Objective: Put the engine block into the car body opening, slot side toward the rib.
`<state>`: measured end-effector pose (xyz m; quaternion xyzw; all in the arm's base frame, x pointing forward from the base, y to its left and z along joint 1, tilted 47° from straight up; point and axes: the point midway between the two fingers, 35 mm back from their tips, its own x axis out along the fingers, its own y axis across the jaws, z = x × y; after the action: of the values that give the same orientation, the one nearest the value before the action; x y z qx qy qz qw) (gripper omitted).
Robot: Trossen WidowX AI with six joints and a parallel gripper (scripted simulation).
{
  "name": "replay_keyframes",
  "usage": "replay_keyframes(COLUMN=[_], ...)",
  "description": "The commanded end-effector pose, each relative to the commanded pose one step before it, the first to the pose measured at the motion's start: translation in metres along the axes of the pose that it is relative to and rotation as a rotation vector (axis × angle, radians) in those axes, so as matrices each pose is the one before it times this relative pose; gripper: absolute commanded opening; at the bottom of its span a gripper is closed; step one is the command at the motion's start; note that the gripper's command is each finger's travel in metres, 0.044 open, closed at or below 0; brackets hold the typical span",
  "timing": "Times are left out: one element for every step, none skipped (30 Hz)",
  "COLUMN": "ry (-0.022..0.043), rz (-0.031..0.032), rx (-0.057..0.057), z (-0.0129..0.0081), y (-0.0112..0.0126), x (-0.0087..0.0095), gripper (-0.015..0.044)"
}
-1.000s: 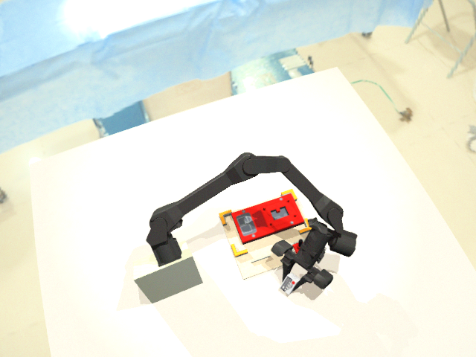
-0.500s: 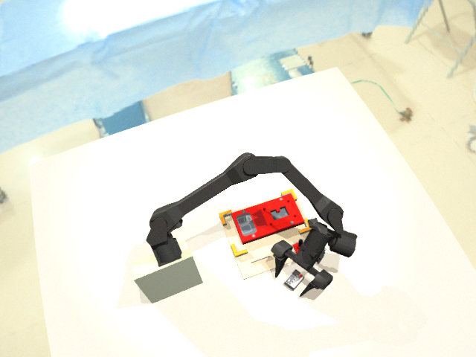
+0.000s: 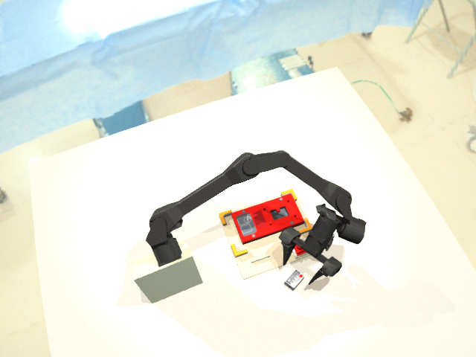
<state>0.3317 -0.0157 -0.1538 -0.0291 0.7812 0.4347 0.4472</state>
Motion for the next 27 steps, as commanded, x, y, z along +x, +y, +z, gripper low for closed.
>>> replay_keyframes(ry=[0.00139, 0.0, 0.0, 0.0, 0.0, 0.0, 0.0, 0.0, 0.0, 0.0, 0.0, 0.0, 0.0, 0.0, 0.0, 0.0, -0.00534, -0.01601, -0.02671, -0.0331, -0.03318, -0.03319, -0.03319, -0.03318, -0.03317, -0.03315, -0.03306], rz=[0.00175, 0.0, 0.0, 0.0, 0.0, 0.0, 0.0, 0.0, 0.0, 0.0, 0.0, 0.0, 0.0, 0.0, 0.0, 0.0, 0.00085, 0.00248, 0.00388, 0.00436, 0.00388, 0.00338, 0.00289, 0.0024, 0.00191, 0.00142, 0.00093], rx=[0.0004, 0.0, 0.0, 0.0, 0.0, 0.0, 0.0, 0.0, 0.0, 0.0, 0.0, 0.0, 0.0, 0.0, 0.0, 0.0, 0.0002, 0.0006, 0.0009, 0.0009, 0.0008, 0.0006, 0.0004, 0.0002, 0.0, -0.0002, -0.0004], z=[-0.0003, 0.0, 0.0, 0.0, 0.0, 0.0, 0.0, 0.0, 0.0, 0.0, 0.0, 0.0, 0.0, 0.0, 0.0, 0.0, -0.00034, -0.00102, -0.00171, -0.00213, -0.00214, -0.00214, -0.00213, -0.00212, -0.00211, -0.0021, -0.00207], y=[0.00043, 0.0, 0.0, 0.0, 0.0, 0.0, 0.0, 0.0, 0.0, 0.0, 0.0, 0.0, 0.0, 0.0, 0.0, 0.0, -0.00016, -0.00048, -0.00076, -0.00087, -0.00079, -0.00071, -0.00063, -0.00055, -0.00046, -0.00037, -0.00029], x=[0.00114, 0.0, 0.0, 0.0, 0.0, 0.0, 0.0, 0.0, 0.0, 0.0, 0.0, 0.0, 0.0, 0.0, 0.0, 0.0, -0.00017, -0.00051, -0.0009, -0.00121, -0.00131, -0.00142, -0.00152, -0.00162, -0.00172, -0.00183, -0.00192], gripper=[0.044, 0.044, 0.044, 0.044, 0.044, 0.044, 0.044, 0.044, 0.044, 0.044, 0.044, 0.044, 0.044, 0.044, 0.044, 0.044, 0.044, 0.044, 0.044, 0.044, 0.044, 0.044, 0.044, 0.044, 0.044, 0.044, 0.044])
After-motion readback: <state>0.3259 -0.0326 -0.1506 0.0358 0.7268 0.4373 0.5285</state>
